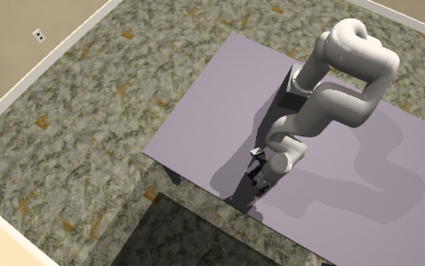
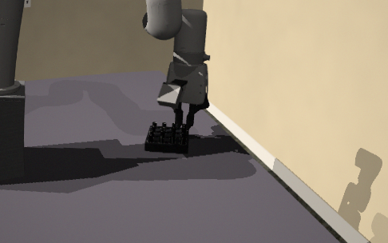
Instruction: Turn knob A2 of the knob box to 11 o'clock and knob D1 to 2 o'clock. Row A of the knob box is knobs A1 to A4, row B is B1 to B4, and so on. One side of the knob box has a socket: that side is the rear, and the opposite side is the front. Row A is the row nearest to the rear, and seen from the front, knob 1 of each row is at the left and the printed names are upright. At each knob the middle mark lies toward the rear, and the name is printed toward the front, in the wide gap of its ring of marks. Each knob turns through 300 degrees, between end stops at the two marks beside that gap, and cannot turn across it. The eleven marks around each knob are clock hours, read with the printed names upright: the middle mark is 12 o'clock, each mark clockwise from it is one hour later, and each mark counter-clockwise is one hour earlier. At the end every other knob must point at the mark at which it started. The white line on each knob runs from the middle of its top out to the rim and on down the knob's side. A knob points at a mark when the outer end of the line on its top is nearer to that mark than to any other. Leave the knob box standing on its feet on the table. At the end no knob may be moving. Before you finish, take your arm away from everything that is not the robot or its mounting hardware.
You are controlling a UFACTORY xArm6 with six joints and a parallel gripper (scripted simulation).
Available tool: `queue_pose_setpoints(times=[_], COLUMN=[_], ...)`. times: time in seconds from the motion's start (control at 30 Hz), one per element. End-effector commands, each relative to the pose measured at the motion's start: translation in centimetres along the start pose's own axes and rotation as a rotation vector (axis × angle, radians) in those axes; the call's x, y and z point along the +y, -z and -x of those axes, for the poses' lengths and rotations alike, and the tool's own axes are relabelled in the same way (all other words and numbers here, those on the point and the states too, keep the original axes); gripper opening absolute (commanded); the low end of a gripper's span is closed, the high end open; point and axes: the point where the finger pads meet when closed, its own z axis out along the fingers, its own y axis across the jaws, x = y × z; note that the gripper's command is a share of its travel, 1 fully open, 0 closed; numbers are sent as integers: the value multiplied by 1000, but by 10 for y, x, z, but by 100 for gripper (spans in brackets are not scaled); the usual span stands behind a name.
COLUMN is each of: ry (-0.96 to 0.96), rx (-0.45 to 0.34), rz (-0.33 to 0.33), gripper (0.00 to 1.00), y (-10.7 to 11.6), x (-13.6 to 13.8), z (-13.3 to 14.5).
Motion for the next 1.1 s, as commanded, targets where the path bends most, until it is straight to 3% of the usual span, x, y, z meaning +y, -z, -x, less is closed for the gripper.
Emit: queue_pose_setpoints(times=[0.0, 1.07], ry=[0, 0], rx=[-2, -2], rz=[-3, -3], gripper=[19, 19], y=[1, -4], x=[-1, -1], z=[1, 1])
